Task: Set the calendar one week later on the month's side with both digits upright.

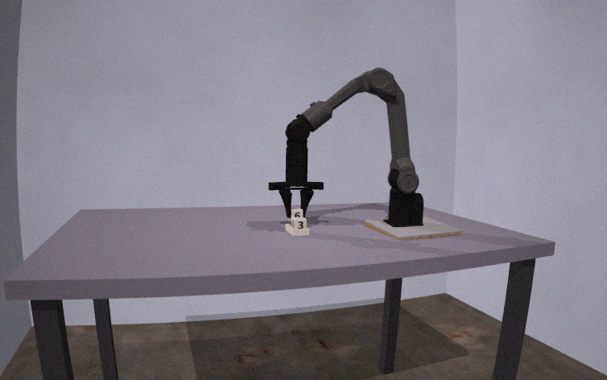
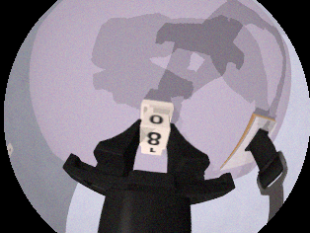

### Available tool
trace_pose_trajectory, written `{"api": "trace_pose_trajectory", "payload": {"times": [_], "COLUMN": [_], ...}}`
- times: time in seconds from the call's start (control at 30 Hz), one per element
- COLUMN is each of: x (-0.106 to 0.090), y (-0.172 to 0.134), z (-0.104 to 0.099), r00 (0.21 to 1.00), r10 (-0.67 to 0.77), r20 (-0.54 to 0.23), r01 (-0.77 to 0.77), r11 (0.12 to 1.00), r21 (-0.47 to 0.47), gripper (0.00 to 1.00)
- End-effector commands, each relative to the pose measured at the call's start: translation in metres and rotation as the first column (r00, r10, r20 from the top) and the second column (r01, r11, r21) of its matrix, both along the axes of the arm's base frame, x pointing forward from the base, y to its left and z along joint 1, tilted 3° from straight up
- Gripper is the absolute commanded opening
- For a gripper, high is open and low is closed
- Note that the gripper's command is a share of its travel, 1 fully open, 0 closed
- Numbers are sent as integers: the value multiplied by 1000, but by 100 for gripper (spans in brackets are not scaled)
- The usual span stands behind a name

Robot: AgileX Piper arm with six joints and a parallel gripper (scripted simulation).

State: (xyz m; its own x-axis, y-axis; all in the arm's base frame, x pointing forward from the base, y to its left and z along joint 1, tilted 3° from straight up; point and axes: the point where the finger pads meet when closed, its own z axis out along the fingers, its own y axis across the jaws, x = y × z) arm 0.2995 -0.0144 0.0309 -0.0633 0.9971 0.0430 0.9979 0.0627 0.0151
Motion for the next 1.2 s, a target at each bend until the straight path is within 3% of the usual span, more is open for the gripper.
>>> {"api": "trace_pose_trajectory", "payload": {"times": [0.0,1.17], "x": [0,0], "y": [1,1], "z": [-4,-8], "r00": [1000,1000], "r10": [1,1], "r20": [-2,1], "r01": [-1,-1], "r11": [1000,1000], "r21": [2,1], "gripper": [37,37]}}
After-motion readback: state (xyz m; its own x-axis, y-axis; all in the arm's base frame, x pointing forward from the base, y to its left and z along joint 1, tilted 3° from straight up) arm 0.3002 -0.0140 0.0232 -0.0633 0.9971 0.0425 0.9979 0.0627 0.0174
